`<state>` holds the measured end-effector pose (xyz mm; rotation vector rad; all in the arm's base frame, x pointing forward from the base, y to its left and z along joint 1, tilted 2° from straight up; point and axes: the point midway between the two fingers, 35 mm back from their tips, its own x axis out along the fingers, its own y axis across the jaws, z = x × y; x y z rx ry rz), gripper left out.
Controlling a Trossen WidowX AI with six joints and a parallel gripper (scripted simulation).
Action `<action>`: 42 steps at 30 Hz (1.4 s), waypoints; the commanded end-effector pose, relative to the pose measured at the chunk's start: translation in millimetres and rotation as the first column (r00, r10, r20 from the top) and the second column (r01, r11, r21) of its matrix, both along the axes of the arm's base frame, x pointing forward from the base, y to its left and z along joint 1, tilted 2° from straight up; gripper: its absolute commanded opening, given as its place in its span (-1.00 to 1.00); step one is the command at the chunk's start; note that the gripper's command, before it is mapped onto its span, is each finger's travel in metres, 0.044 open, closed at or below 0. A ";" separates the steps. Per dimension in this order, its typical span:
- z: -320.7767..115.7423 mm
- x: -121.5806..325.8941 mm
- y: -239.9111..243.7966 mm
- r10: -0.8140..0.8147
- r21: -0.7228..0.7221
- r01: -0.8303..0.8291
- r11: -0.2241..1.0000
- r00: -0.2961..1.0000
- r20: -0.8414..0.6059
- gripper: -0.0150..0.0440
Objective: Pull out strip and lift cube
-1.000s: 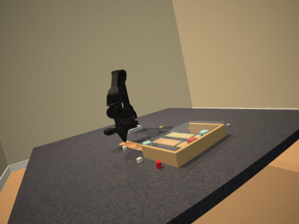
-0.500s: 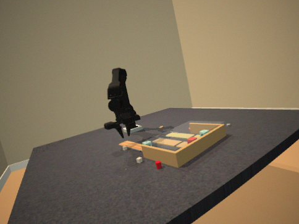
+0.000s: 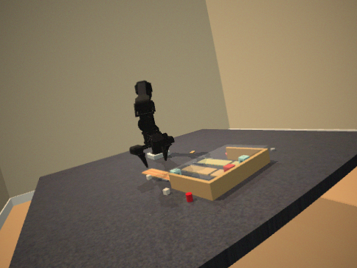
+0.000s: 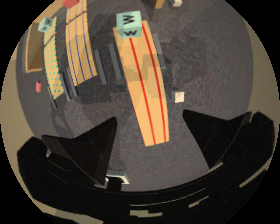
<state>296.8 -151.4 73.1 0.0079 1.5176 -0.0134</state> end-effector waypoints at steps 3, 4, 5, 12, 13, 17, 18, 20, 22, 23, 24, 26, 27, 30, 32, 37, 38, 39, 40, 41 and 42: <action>5.0 21.4 2.9 -0.004 -0.007 0.004 1.000 1.000 0.005 1.00; 5.5 24.4 3.4 -0.004 -0.007 0.004 1.000 1.000 0.006 1.00; 6.0 27.5 3.9 -0.004 -0.006 0.004 1.000 1.000 0.006 1.00; 9.9 48.7 7.0 -0.004 -0.006 0.004 1.000 1.000 0.008 1.00; 10.5 51.8 7.4 -0.004 -0.006 0.004 1.000 1.000 0.008 1.00; 13.0 63.9 8.9 -0.004 -0.006 0.004 1.000 1.000 0.009 1.00; 13.6 66.8 9.3 -0.004 -0.006 0.004 1.000 1.000 0.009 1.00; 15.0 72.9 9.9 -0.004 -0.006 0.004 1.000 1.000 0.010 1.00; 16.4 78.9 10.6 -0.004 -0.006 0.004 1.000 1.000 0.010 1.00; 17.2 82.1 10.8 -0.004 -0.006 0.004 1.000 1.000 0.011 1.00; 17.8 84.9 11.1 -0.004 -0.006 0.004 1.000 1.000 0.011 1.00; 19.4 90.9 11.6 -0.004 -0.006 0.004 1.000 1.000 0.012 1.00; 20.2 94.1 11.9 -0.004 -0.006 0.004 1.000 1.000 0.012 1.00; 22.6 102.9 12.5 -0.004 -0.005 0.004 1.000 1.000 0.013 1.00; 24.4 108.8 12.9 -0.004 -0.005 0.004 1.000 1.000 0.013 1.00; 29.6 123.3 13.5 -0.004 -0.005 0.004 1.000 1.000 0.015 1.00; 30.5 125.4 13.5 -0.004 -0.005 0.004 1.000 1.000 0.015 1.00; 30.8 126.1 13.6 -0.004 -0.005 0.004 1.000 1.000 0.015 1.00; 30.5 126.1 13.5 -0.004 -0.005 0.004 1.000 1.000 0.015 0.91; 29.7 126.2 13.5 -0.004 -0.005 0.004 1.000 1.000 0.015 0.82; 28.7 126.4 13.5 -0.004 -0.005 0.004 1.000 1.000 0.015 0.73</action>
